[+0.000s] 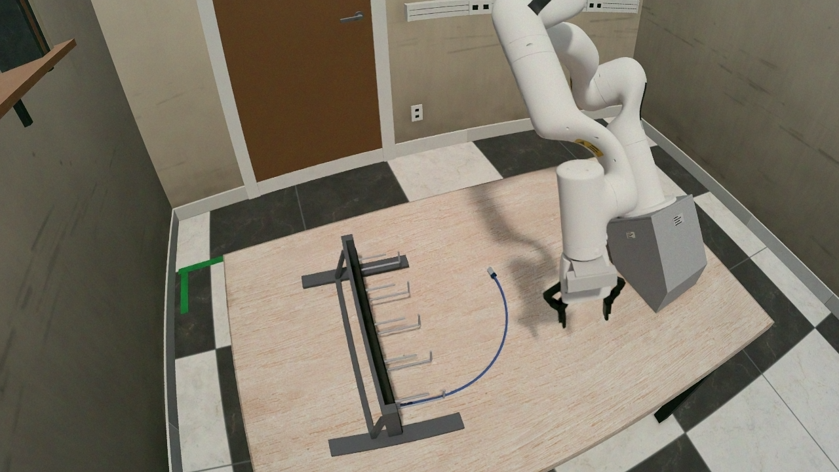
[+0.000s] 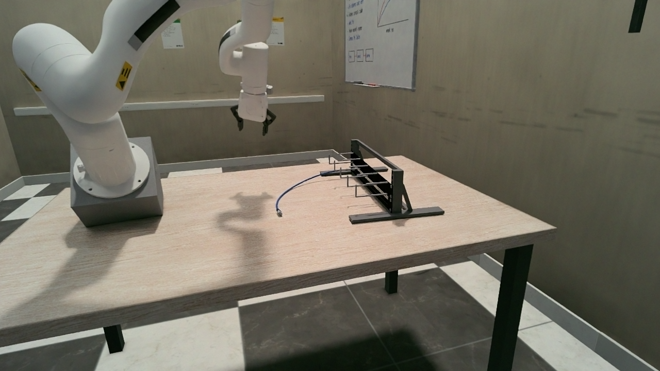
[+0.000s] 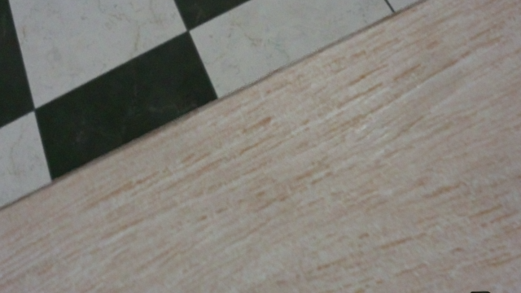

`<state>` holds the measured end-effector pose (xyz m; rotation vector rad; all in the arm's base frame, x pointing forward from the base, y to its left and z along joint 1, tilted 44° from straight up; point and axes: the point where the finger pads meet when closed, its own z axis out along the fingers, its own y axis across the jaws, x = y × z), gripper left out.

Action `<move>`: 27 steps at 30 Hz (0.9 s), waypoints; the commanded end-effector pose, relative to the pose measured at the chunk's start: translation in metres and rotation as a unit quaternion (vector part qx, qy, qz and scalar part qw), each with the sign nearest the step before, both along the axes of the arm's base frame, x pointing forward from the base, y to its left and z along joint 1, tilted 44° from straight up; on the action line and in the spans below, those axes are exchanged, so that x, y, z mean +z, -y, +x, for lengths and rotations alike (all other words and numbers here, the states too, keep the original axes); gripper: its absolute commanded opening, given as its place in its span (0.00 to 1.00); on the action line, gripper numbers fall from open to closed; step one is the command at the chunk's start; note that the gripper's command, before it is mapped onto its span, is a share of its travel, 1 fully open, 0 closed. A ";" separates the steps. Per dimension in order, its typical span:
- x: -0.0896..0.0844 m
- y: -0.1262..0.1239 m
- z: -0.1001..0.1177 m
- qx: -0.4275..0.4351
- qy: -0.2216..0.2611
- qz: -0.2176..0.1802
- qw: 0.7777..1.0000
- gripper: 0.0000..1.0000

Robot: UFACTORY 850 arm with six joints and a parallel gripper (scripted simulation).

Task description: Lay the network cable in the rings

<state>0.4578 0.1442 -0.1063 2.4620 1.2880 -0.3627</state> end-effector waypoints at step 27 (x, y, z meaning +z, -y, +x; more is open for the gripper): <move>0.126 0.197 0.009 0.088 -0.046 -0.163 0.982 0.00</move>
